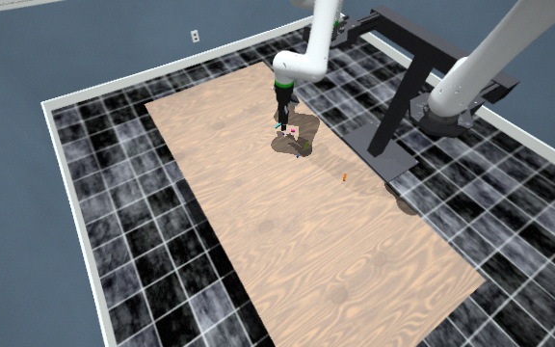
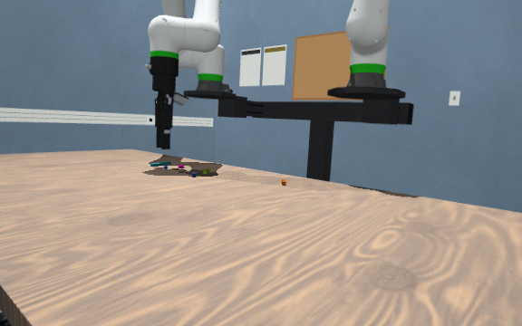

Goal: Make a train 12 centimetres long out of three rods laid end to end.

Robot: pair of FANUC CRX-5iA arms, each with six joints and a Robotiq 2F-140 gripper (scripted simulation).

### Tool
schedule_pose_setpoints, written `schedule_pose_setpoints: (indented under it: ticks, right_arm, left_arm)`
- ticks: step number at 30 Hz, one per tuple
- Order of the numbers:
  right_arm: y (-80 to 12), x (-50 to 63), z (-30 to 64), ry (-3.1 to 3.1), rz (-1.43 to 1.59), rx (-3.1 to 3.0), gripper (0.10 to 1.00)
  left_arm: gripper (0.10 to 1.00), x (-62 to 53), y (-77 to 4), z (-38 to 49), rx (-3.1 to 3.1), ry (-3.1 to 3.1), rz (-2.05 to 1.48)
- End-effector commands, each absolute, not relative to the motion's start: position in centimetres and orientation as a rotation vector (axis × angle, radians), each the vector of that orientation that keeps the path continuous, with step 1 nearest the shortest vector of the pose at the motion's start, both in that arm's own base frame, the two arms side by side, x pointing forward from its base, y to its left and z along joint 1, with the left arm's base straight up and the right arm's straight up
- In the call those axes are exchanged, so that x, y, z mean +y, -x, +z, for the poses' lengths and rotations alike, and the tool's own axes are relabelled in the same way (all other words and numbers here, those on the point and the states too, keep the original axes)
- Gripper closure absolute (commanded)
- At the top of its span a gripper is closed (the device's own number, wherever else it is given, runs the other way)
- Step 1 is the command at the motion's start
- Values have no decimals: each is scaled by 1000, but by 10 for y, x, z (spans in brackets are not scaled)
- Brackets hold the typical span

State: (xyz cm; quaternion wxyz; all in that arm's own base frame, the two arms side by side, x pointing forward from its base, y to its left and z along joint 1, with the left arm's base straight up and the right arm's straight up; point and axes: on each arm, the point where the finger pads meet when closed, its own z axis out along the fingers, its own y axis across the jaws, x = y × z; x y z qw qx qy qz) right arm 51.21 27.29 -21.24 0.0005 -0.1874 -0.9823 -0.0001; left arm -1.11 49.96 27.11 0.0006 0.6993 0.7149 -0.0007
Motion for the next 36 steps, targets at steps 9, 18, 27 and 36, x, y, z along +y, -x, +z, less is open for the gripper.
schedule_pose_setpoints:
  ticks: [9,18,27,36]
  right_arm:
    - [-513,273,-211,588,-2,-3087,867]
    - [-513,273,-212,589,-2,-3087,867]
    - [-513,273,-218,589,-2,-3087,867]
    - [-513,273,-227,589,-2,-3087,867]
  left_arm:
    - [98,500,11,272,2246,-2197,0]
    - [98,500,11,272,2246,-2197,0]
    - [98,500,11,272,2246,-2197,0]
    - [98,500,11,272,2246,-2197,0]
